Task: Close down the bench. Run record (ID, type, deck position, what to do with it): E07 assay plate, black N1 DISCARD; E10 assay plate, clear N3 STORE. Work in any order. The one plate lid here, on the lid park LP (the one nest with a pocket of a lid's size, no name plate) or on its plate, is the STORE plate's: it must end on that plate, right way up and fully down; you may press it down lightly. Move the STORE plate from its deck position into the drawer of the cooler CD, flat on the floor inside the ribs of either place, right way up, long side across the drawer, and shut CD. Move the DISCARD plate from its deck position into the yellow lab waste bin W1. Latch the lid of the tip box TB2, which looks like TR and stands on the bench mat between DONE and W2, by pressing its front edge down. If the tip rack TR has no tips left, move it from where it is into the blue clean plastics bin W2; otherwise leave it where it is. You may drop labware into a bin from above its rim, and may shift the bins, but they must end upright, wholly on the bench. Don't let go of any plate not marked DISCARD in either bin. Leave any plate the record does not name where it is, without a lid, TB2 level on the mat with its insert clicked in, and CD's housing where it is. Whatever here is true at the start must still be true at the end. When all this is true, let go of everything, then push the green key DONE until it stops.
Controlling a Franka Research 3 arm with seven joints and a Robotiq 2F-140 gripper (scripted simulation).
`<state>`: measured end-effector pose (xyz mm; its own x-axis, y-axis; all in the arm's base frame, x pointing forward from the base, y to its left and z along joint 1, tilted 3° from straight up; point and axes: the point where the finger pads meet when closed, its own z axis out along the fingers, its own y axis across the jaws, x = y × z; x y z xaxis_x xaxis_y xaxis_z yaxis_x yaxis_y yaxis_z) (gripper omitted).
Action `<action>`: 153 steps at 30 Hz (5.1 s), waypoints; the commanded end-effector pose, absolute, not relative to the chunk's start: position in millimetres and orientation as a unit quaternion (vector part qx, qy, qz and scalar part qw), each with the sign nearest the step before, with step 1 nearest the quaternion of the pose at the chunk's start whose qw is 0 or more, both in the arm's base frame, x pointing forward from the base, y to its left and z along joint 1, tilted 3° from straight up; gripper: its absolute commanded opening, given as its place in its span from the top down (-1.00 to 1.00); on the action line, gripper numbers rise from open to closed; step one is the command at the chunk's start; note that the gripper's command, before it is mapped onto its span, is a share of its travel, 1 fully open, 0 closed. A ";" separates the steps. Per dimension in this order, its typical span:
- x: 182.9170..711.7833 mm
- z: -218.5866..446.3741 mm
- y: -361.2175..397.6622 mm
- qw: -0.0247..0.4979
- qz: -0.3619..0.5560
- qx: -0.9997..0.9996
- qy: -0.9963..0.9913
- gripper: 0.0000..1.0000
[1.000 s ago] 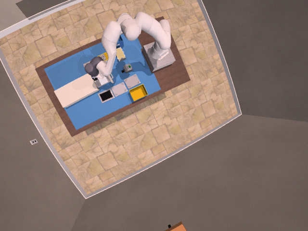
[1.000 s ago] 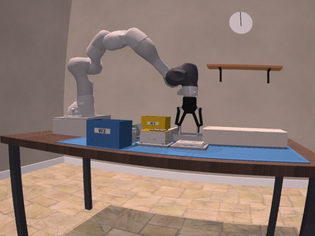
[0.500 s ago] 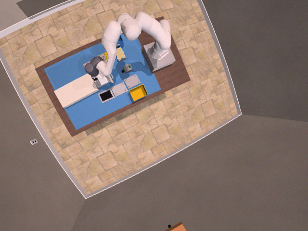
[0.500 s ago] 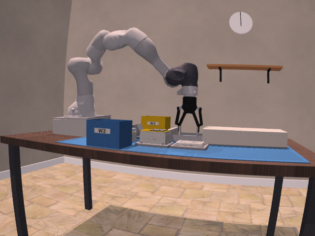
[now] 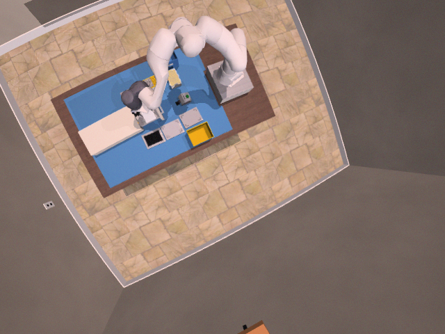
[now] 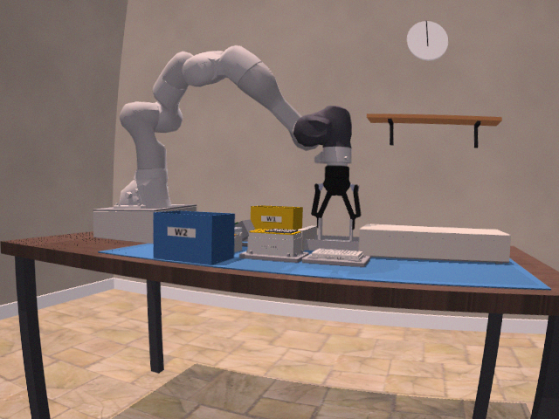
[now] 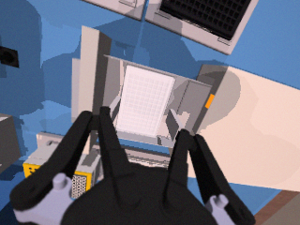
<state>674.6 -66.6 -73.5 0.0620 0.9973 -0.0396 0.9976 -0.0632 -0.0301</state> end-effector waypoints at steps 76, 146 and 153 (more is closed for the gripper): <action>675.9 17.5 -63.6 0.000 -0.026 0.729 0.684 -0.21; 671.9 28.5 -60.8 0.000 -0.026 0.729 0.684 1.00; 644.4 23.3 -59.3 0.000 -0.026 0.729 0.684 1.00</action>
